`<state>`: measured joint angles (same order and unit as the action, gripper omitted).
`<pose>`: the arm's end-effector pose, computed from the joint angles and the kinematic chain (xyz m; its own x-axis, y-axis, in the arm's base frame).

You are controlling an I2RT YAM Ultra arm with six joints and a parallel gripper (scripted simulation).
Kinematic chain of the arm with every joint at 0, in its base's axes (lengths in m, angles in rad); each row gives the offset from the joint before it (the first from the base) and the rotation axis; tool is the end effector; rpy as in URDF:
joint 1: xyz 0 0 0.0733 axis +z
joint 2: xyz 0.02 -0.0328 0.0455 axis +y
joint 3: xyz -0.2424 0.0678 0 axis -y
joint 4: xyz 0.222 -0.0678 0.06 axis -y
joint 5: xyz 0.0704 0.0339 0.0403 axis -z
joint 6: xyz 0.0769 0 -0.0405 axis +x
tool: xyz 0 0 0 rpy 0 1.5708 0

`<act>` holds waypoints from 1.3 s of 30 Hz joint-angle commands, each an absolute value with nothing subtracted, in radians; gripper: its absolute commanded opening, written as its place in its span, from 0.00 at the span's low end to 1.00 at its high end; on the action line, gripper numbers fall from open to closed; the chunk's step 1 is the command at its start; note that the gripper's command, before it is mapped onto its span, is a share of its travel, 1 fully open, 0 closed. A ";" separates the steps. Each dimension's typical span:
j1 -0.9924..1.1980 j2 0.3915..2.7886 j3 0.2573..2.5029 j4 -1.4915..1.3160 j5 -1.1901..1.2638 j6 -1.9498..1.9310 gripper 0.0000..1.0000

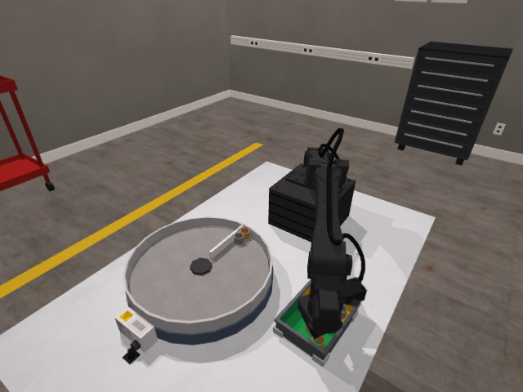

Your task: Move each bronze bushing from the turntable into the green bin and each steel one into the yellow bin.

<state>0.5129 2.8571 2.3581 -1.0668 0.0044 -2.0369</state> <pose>0.4151 0.2346 -0.0140 0.8299 -0.5579 0.0062 -0.5579 -0.8299 -0.0025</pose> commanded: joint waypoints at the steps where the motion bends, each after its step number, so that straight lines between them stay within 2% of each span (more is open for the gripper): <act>1: 0.501 2.855 2.353 -1.067 0.007 -2.044 0.00; 39: 0.504 2.834 2.335 -1.067 0.007 -2.045 0.00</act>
<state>0.5106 2.8567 2.3493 -1.0584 0.0044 -2.0377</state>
